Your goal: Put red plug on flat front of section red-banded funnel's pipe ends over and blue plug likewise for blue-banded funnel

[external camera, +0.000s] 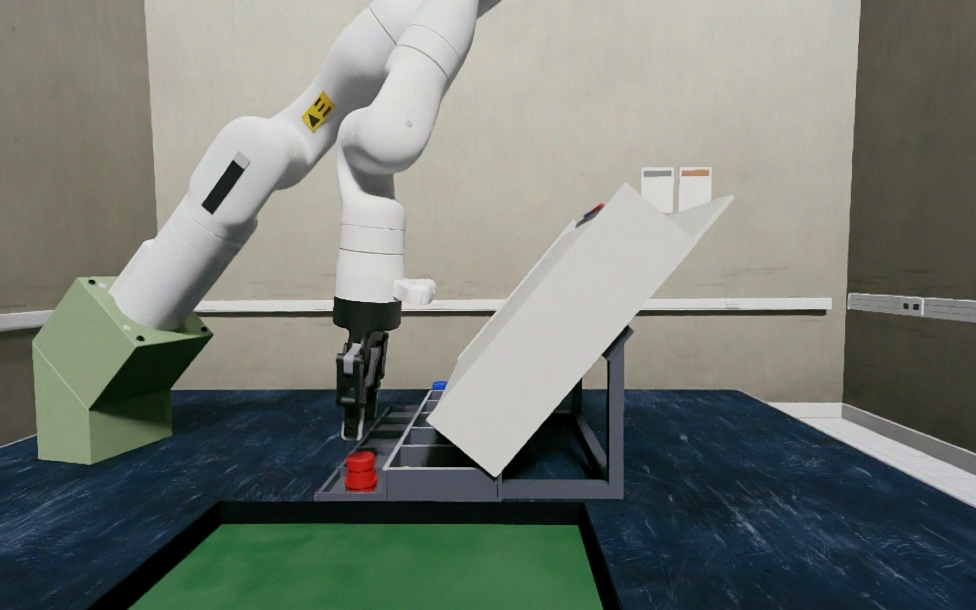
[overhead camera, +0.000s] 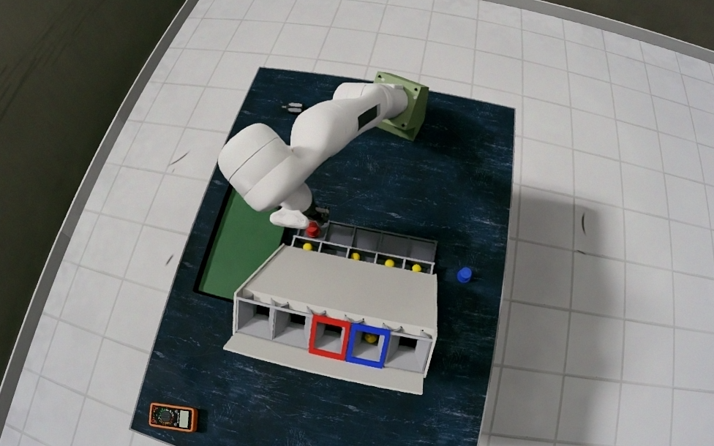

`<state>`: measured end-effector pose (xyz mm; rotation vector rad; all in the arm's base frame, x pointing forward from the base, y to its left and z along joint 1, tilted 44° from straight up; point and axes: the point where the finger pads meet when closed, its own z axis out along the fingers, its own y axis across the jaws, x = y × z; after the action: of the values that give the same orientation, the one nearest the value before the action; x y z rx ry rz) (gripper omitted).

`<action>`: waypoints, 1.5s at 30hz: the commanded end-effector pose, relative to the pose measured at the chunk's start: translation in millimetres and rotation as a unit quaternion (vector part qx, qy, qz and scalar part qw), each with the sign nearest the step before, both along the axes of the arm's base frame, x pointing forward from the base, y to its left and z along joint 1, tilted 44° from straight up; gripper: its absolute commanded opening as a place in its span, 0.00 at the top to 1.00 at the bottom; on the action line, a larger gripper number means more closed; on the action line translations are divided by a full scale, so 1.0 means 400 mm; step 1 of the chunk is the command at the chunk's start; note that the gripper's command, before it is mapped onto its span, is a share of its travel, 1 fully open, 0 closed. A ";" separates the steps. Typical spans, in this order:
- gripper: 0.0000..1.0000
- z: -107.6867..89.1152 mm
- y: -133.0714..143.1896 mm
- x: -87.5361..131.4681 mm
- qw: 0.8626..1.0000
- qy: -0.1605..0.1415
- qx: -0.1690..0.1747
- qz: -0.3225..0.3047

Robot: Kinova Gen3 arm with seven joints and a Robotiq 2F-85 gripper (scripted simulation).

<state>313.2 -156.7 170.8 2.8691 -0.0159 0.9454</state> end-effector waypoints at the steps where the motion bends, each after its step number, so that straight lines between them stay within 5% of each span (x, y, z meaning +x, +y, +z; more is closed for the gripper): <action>1: 0.35 0.000 0.001 -0.001 0.998 -0.055 -0.034 -0.017; 2: 0.35 0.035 0.012 -0.034 0.998 -0.055 -0.034 -0.017; 18: 0.35 0.035 0.012 -0.034 0.998 -0.055 -0.034 -0.017; 19: 0.35 0.121 0.034 -0.114 0.998 -0.055 -0.034 -0.018; 45: 0.35 0.120 0.032 -0.113 0.998 -0.055 -0.034 -0.018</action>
<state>268.7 -145.0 218.6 2.8677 0.0120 1.0232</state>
